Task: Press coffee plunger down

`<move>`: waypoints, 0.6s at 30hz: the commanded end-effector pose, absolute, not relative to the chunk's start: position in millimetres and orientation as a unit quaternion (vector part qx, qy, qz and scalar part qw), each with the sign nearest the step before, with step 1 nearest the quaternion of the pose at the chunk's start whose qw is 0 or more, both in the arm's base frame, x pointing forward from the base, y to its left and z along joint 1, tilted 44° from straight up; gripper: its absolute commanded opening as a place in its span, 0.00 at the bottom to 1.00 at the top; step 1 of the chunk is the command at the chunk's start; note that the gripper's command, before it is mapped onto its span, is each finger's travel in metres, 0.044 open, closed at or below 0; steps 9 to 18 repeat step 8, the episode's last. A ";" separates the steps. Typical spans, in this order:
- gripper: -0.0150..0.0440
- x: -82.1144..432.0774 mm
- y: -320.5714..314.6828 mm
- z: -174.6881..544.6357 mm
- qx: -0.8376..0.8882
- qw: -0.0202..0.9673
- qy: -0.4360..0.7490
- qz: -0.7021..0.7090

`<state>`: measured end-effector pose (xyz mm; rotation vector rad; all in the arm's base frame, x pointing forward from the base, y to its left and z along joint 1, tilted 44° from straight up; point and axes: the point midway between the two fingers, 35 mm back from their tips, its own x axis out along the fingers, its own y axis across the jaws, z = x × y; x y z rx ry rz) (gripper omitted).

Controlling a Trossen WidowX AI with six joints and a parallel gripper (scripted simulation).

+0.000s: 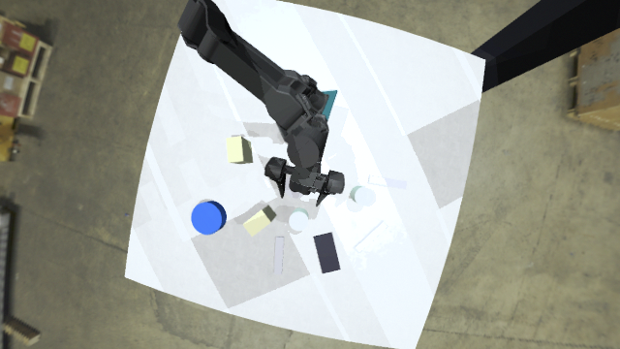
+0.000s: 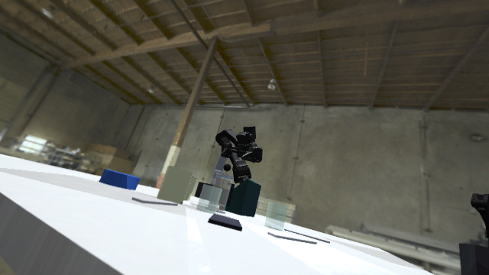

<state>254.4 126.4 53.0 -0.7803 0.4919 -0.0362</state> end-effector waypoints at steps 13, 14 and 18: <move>1.00 229.5 135.3 99.0 -0.373 0.898 0.230 -0.027; 1.00 229.5 135.3 99.0 -0.373 0.898 0.230 -0.027; 1.00 229.5 135.3 99.0 -0.373 0.898 0.230 -0.027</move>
